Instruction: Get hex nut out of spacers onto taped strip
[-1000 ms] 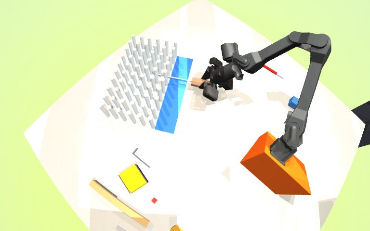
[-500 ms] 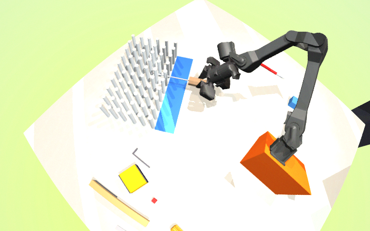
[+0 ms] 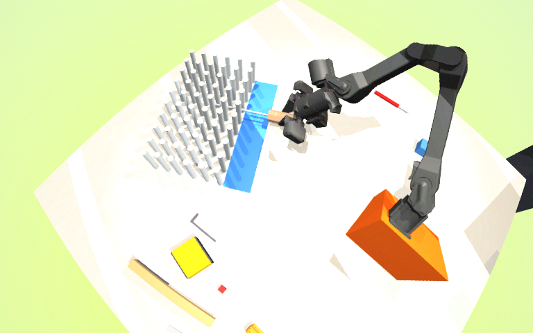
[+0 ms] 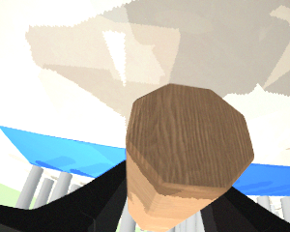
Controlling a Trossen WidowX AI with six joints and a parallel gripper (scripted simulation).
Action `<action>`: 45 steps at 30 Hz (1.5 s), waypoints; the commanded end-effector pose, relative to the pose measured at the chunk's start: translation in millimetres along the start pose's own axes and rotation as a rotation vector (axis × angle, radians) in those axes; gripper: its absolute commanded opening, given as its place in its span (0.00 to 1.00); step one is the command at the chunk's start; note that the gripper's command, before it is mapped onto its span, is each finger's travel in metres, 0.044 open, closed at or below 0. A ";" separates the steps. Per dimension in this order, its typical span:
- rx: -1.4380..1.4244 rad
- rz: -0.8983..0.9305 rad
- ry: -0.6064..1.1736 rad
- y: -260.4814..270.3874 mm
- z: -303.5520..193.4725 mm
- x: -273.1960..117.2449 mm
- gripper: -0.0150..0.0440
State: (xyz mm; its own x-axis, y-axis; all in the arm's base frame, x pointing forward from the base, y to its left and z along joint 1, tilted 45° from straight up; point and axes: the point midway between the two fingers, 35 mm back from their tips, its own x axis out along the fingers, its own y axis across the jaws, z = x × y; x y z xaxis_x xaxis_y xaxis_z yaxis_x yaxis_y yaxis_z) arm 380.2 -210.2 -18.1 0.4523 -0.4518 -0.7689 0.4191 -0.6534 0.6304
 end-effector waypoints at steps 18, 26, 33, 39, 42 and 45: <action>0.001 -0.002 0.004 -0.1 -15.8 10.7 0.25; 0.001 -0.002 0.004 -0.4 -21.0 14.1 0.25; 0.001 -0.002 0.004 -0.7 -25.5 17.1 0.25; 0.001 -0.002 0.004 -1.1 -29.4 19.7 0.25; 0.001 -0.002 0.005 -1.3 -31.3 21.0 0.25; 0.001 -0.002 0.005 -1.5 -33.3 22.2 0.25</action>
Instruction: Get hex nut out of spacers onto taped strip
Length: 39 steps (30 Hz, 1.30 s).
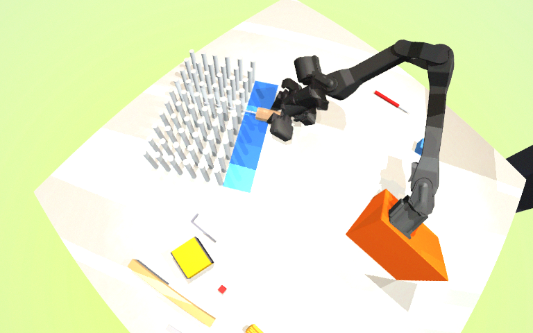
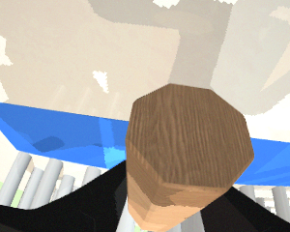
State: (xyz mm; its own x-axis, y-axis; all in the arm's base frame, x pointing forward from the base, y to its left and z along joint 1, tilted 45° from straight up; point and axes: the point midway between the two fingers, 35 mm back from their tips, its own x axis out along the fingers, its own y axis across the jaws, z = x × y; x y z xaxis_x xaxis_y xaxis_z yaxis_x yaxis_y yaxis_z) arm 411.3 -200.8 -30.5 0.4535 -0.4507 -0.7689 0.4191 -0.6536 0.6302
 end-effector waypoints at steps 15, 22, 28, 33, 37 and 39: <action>0.002 -0.001 0.003 -0.7 -4.6 8.9 0.25; 0.000 -0.002 0.003 -1.2 -1.2 14.1 0.25; -0.001 -0.003 0.003 -1.7 1.9 18.5 0.25; -0.001 -0.003 0.003 -1.5 3.5 20.5 0.25; 0.000 -0.002 0.003 -1.1 4.0 20.5 0.25; 0.000 -0.002 0.003 -1.0 4.5 20.1 0.25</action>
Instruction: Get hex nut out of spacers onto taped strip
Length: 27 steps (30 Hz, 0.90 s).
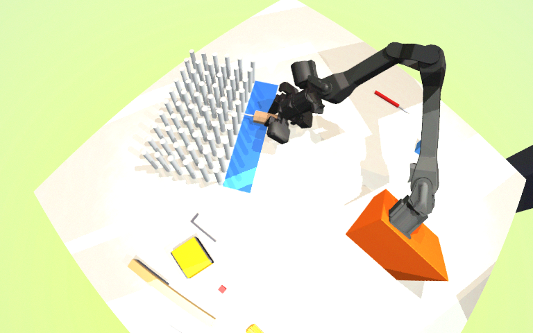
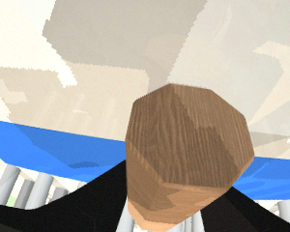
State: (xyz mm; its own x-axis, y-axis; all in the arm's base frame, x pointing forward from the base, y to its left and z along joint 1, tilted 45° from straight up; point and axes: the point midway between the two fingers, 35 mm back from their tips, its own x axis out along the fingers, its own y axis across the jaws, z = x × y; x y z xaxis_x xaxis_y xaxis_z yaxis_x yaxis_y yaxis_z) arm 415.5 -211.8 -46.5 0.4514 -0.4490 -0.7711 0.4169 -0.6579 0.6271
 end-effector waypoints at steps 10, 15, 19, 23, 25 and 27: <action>-0.005 0.001 0.003 0.4 4.8 -3.0 0.25; -0.005 0.001 0.003 0.5 7.9 -4.8 0.25; -0.005 0.001 0.003 0.5 10.4 -6.2 0.25; -0.005 0.001 0.003 0.6 12.8 -7.7 0.25; -0.005 0.001 0.003 0.6 14.0 -8.4 0.25; -0.004 0.001 0.003 0.7 15.2 -9.1 0.25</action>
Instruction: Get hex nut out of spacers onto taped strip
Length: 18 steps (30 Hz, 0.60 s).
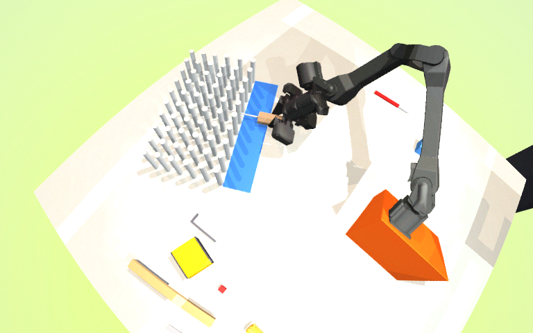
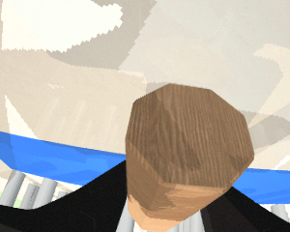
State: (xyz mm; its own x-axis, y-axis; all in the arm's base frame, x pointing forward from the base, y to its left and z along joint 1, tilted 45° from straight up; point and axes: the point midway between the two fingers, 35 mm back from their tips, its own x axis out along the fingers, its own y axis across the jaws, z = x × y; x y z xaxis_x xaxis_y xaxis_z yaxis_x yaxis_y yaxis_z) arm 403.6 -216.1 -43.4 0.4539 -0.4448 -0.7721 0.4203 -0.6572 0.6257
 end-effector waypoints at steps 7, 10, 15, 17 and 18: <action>-0.001 0.003 -0.002 0.9 8.0 -6.0 0.25; -0.001 0.003 -0.002 0.9 9.8 -7.2 0.25; -0.002 0.003 -0.002 0.9 13.0 -9.2 0.25; -0.002 0.003 -0.002 0.8 14.2 -10.0 0.25; -0.002 0.003 -0.003 0.8 14.8 -10.4 0.25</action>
State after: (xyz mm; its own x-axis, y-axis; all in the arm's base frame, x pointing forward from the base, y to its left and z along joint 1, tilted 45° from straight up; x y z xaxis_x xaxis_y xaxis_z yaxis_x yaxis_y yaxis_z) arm 391.9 -219.7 -39.1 0.4539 -0.4447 -0.7722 0.4205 -0.6571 0.6256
